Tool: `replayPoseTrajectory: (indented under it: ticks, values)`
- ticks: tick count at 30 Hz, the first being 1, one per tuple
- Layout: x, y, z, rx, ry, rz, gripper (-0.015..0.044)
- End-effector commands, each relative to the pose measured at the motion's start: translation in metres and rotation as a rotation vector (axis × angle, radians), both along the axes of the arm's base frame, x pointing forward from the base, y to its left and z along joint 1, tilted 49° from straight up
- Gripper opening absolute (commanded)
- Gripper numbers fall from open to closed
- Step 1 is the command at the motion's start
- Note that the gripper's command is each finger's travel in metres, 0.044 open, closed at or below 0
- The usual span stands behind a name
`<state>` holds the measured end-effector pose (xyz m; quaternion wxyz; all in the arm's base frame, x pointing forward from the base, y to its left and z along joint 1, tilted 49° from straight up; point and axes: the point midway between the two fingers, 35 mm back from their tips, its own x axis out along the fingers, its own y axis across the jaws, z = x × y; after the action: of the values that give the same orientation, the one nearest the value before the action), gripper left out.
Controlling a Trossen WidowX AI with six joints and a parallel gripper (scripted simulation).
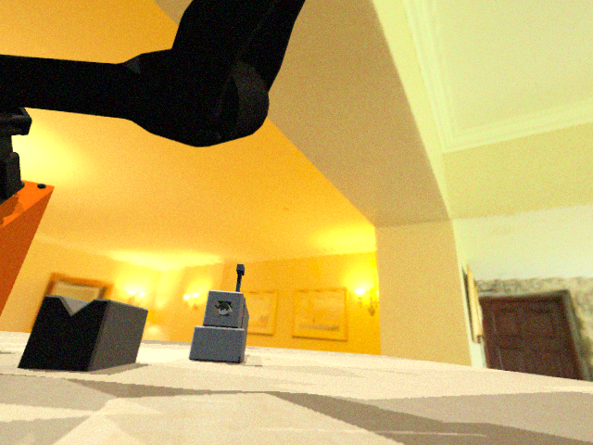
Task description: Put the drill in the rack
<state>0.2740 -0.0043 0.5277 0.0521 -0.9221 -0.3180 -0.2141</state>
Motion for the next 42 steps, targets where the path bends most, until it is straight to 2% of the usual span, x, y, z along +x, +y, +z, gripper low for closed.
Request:
replayPoseTrajectory:
  ticks: [1,9,15,21,30,36,42]
  values:
    - [0.000,0.000,0.000,0.000,0.000,0.000,0.0374]
    - [-0.002,0.000,0.002,0.000,-0.005,-0.002,0.0164]
    - [-0.075,0.012,0.045,-0.092,-0.231,-0.114,0.0006]
    - [-0.142,0.038,0.077,-0.214,-0.473,-0.265,0.0000]
    - [-0.220,0.131,0.079,-0.544,-0.792,-0.420,0.0000]
    - [-0.241,0.207,0.054,-0.777,-0.957,-0.477,0.0000]
    - [-0.230,0.259,0.024,-0.992,-1.027,-0.521,0.0000]
